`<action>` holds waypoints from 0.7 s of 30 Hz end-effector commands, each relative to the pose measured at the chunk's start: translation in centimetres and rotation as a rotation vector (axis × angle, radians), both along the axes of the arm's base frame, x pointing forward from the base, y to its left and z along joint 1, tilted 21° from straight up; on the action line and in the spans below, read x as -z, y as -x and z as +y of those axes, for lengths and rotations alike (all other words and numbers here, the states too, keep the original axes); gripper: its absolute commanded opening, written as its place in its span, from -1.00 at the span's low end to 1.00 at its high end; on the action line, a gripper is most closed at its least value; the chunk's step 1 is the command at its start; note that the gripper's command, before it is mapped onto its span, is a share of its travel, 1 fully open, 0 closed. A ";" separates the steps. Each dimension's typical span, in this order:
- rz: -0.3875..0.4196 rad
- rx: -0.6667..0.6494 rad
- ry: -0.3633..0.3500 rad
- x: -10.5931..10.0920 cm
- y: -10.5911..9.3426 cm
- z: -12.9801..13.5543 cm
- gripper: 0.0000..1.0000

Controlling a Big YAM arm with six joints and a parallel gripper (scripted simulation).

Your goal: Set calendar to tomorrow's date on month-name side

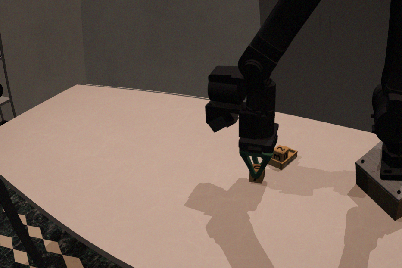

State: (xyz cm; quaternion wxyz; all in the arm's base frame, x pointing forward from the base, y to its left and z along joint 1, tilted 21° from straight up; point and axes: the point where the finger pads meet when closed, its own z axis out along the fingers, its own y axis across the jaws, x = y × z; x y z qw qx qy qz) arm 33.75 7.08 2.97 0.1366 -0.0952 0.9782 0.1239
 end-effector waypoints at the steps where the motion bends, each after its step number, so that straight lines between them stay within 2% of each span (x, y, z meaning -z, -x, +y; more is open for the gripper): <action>1: 0.010 -0.004 0.000 0.5 0.1 0.5 -0.49; 21: 0.006 -0.004 0.000 0.4 0.2 0.6 -0.49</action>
